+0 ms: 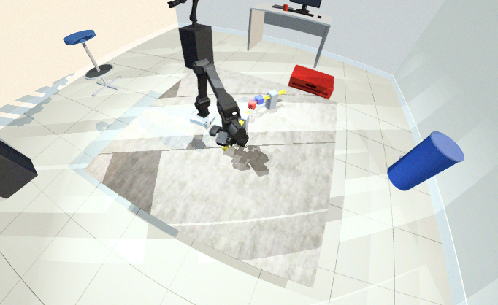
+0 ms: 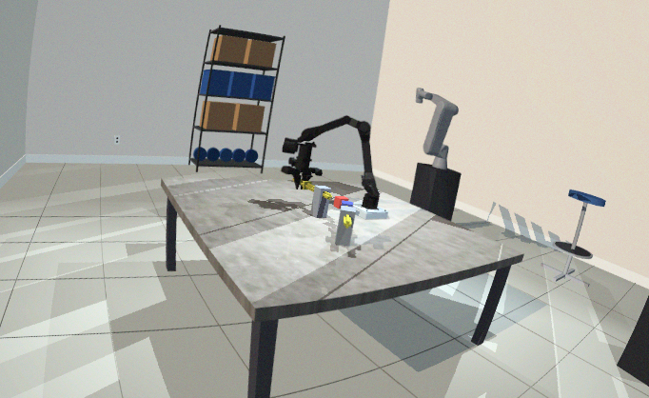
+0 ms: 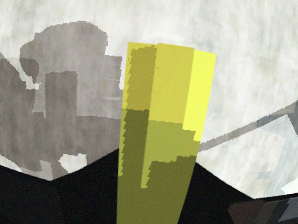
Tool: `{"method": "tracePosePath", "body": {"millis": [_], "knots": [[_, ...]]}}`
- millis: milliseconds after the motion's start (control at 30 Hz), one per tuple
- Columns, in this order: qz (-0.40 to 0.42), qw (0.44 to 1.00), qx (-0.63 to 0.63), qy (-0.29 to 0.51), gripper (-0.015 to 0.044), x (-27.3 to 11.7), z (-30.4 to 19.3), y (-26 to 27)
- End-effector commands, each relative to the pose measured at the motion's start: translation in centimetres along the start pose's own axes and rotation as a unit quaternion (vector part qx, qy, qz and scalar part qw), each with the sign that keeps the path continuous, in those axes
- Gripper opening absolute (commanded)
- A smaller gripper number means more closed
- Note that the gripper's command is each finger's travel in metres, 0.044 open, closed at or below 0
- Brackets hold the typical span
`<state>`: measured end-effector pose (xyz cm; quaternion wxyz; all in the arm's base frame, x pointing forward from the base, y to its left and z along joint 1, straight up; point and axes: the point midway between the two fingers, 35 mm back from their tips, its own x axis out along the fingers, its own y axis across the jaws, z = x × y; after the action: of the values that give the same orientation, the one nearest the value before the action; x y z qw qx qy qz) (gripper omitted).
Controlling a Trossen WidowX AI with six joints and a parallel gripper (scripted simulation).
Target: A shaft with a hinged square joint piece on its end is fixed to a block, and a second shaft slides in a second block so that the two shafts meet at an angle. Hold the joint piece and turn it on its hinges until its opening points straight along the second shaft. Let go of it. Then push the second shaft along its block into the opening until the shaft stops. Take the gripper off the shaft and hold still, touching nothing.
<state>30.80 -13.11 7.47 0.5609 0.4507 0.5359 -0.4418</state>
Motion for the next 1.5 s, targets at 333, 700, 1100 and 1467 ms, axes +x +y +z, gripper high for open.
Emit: {"method": "tracePosePath", "body": {"millis": [333,700,1100,1467], "knots": [[-0.004,1.000,0.003,-0.001,0.0000,0.0,-2.2,0.0],[-0.005,1.000,0.003,0.000,0.0000,0.0,-4.0,0.1],[-0.005,1.000,0.003,0.001,0.0000,0.0,-5.9,0.1],[-0.005,1.000,0.003,0.002,0.0000,0.1,-7.7,0.1]]}}
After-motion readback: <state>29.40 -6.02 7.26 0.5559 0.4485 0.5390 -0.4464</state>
